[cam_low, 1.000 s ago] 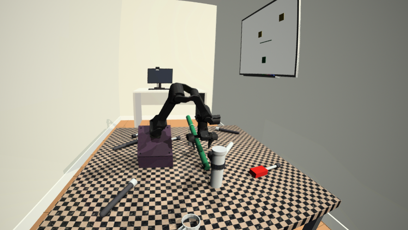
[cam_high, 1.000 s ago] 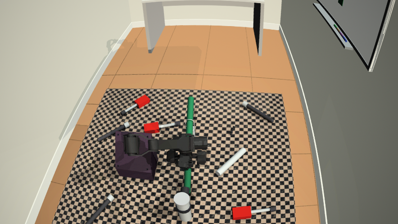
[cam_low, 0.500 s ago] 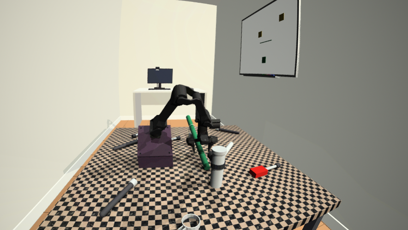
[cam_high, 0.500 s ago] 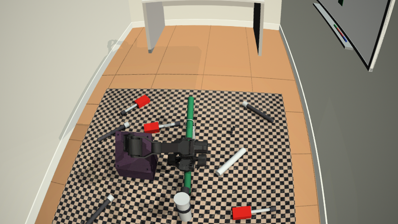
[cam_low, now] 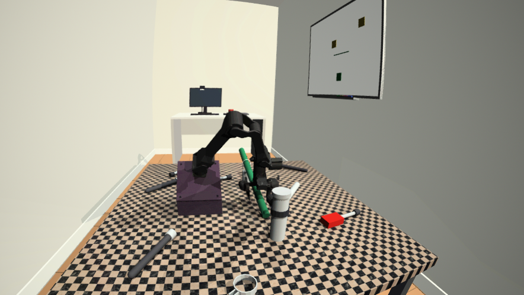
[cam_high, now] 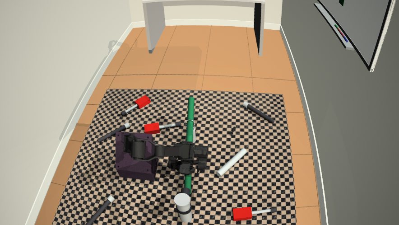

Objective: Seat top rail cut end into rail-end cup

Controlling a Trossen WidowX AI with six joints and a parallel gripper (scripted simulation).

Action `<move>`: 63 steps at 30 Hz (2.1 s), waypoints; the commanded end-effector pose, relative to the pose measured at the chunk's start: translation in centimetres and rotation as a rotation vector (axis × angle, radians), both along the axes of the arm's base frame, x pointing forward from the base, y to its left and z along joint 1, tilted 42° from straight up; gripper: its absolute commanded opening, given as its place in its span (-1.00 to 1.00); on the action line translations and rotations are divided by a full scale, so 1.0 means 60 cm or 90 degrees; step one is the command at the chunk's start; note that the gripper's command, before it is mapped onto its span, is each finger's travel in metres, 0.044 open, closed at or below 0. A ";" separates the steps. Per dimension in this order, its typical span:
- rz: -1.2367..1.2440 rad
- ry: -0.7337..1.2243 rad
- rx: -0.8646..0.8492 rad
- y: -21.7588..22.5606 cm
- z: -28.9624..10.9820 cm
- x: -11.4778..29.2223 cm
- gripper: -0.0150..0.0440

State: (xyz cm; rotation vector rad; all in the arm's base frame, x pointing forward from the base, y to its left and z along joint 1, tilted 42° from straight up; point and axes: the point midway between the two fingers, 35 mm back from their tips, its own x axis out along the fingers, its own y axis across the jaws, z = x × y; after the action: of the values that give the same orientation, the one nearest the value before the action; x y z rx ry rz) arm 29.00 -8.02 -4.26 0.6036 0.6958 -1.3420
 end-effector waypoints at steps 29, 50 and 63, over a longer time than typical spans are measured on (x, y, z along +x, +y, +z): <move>-0.005 0.009 -0.045 0.020 0.024 -0.005 -0.49; 0.002 -0.013 -0.163 0.063 0.094 -0.007 -0.49; -0.001 -0.009 -0.158 0.062 0.089 -0.009 -0.49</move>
State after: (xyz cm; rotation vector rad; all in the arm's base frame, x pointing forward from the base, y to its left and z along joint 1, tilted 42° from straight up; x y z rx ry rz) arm 28.42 -4.39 1.03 0.4171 0.5086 -1.4026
